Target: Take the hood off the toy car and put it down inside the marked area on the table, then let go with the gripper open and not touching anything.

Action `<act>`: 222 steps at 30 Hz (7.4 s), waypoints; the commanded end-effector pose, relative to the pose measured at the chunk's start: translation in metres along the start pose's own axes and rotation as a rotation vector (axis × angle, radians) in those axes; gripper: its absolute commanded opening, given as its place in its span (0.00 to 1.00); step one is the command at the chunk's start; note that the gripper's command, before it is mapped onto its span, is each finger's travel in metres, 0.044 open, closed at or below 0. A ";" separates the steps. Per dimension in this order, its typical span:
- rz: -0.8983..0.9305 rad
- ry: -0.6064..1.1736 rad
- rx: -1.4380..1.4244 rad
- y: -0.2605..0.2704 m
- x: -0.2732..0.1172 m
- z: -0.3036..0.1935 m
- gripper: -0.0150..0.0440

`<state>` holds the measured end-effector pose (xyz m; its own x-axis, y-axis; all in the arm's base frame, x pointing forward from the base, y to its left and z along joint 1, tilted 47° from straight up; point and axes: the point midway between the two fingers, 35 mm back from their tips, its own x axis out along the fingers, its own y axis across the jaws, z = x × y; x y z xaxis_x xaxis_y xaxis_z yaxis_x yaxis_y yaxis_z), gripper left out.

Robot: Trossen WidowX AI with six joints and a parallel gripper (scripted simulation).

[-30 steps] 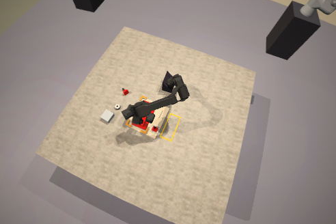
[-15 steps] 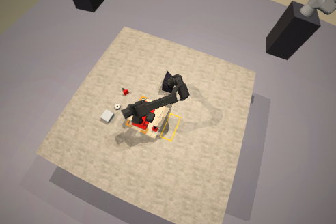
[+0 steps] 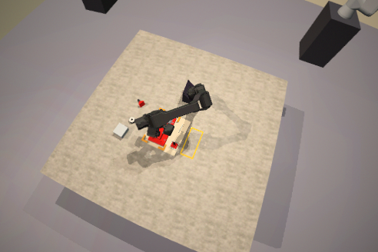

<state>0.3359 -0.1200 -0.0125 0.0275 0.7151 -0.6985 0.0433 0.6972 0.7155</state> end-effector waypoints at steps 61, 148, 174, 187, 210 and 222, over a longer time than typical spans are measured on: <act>0.009 0.011 -0.001 0.207 -0.003 -0.035 0.25; 0.011 0.009 -0.002 0.208 0.056 -0.035 0.25; 0.014 0.010 -0.002 0.209 0.071 -0.037 0.25; 0.014 0.010 -0.002 0.209 0.077 -0.037 0.25; 0.015 0.010 -0.002 0.209 0.088 -0.037 0.25; 0.011 0.009 -0.007 0.209 0.088 -0.037 0.65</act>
<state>0.3106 0.0904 0.0756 0.0195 0.7229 -0.6907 0.0372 0.6899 0.7230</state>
